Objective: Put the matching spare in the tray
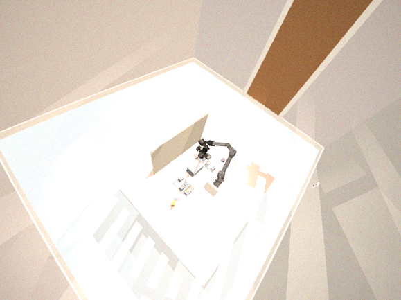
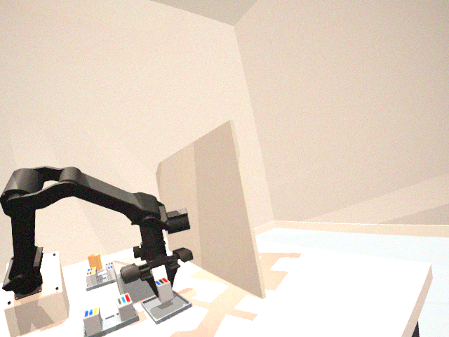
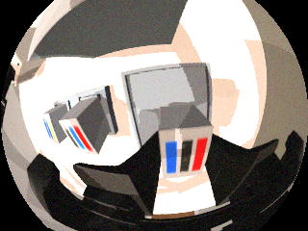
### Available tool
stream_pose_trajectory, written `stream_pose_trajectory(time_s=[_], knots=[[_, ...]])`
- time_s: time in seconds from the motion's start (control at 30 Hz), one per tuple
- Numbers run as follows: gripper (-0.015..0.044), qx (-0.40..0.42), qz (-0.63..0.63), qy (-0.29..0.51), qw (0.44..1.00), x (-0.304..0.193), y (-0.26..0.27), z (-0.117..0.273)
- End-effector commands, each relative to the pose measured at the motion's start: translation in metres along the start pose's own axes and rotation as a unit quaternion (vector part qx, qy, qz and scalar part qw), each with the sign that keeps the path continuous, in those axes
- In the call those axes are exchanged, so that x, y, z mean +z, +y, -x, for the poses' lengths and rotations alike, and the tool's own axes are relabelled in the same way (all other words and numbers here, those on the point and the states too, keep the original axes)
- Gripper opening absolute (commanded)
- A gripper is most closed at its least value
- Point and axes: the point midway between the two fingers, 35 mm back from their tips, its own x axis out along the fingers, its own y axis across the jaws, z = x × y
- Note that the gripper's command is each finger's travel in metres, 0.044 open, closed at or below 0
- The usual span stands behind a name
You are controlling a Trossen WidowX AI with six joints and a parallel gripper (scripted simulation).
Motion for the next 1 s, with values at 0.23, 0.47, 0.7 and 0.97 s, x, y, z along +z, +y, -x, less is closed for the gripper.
stream_pose_trajectory(time_s=[0.23, 0.47, 0.7, 0.97], knots=[[0.0000, -0.001, 0.003, 0.000, 1.000, 0.001, 0.003, -0.009], [0.0105, 0.000, 0.000, 0.002, 1.000, -0.001, 0.002, -0.009], [0.0289, 0.000, 0.000, 0.002, 1.000, -0.001, 0.002, -0.009], [0.0440, 0.000, 0.000, 0.000, 1.000, 0.000, 0.000, 0.002]])
